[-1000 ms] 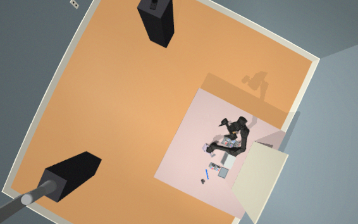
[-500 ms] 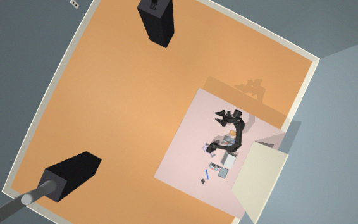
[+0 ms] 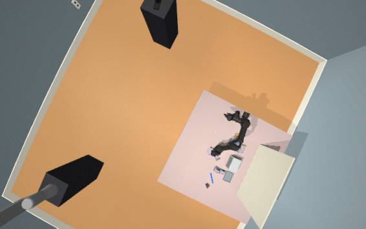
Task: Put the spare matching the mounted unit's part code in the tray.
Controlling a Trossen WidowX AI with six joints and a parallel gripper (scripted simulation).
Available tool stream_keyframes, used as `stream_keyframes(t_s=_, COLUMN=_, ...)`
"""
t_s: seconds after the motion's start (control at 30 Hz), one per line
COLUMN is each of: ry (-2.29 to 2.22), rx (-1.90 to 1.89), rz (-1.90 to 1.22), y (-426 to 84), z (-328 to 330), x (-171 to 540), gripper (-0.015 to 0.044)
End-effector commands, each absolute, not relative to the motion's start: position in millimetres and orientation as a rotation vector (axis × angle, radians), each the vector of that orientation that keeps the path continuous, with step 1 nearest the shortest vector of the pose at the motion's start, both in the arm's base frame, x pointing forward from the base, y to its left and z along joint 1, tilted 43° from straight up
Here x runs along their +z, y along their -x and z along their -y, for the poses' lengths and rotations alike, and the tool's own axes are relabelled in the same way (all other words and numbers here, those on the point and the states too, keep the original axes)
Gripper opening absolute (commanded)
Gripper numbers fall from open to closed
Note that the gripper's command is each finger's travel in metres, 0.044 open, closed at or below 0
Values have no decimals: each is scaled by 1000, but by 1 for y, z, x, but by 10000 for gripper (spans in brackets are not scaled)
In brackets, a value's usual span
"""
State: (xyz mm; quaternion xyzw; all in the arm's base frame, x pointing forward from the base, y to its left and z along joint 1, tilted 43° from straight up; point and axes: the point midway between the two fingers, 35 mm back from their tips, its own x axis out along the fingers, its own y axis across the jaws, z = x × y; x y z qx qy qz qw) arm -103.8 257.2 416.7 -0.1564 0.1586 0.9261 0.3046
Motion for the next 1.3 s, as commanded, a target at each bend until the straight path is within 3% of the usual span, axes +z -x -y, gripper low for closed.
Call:
stream_keyframes(t_s=0.0, ry=411, rx=2245, rz=-530, y=49, z=-292, x=392, gripper=440)
stream_keyframes(t_s=0.27, ry=360, rx=1864, rz=-679, y=-75, z=-315, x=352, gripper=440)
stream_keyframes(t_s=0.53, ry=227, rx=1467, rz=-885, y=-204, z=-284, x=305, gripper=440)
stream_keyframes(t_s=0.93, ry=-33, rx=937, rz=-1120, y=-344, z=-152, x=233, gripper=440)
stream_keyframes(t_s=1.27, ry=-262, rx=669, rz=-1283, y=-379, z=-6, x=164, gripper=440)
